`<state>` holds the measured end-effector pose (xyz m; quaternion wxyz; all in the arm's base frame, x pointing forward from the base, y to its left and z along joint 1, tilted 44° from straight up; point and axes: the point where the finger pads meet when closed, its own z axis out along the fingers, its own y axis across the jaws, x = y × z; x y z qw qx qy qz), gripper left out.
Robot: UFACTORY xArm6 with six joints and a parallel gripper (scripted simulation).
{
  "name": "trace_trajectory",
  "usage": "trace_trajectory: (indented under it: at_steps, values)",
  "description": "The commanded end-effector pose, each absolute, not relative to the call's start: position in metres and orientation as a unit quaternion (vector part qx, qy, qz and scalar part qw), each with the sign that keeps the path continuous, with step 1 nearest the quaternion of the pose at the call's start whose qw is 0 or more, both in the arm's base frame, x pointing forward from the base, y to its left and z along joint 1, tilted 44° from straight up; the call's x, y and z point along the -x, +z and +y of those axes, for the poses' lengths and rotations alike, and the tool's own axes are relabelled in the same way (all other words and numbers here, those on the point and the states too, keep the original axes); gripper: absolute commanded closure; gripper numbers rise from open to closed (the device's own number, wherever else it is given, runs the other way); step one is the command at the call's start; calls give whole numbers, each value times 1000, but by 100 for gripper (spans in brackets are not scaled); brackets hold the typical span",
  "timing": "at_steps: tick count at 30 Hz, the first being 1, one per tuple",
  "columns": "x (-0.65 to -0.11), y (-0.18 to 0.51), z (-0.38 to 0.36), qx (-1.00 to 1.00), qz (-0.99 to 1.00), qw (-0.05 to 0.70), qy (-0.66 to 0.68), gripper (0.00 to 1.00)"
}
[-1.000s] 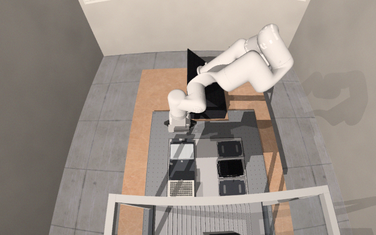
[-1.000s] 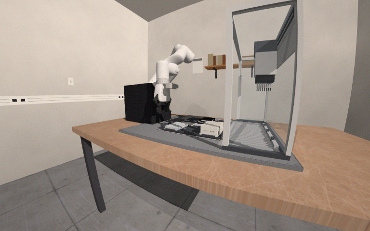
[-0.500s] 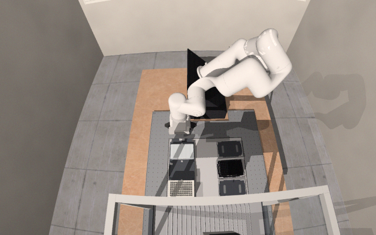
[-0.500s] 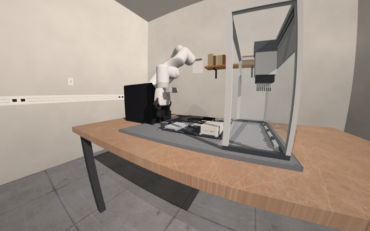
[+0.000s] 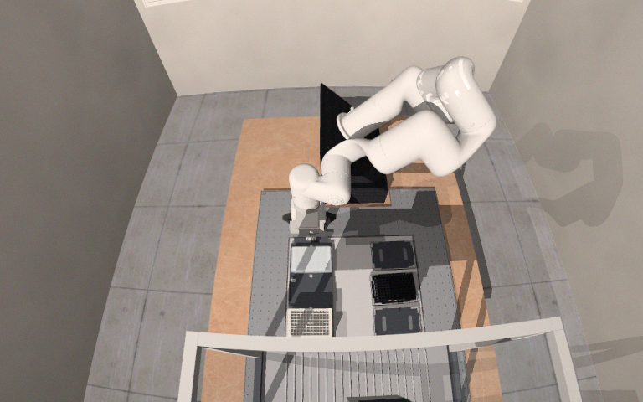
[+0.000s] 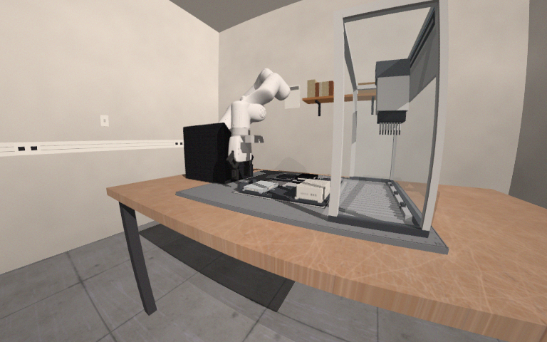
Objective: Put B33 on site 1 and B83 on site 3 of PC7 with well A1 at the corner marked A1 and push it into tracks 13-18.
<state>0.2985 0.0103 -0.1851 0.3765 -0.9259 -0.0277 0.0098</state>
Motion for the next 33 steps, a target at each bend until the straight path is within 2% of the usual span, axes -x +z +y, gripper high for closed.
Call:
trace_trajectory:
  at_steps: [1,33]
  values:
    - [-300,-191,15,926,-28,376,8,18]
    - [-299,-203,27,926,-28,376,8,18]
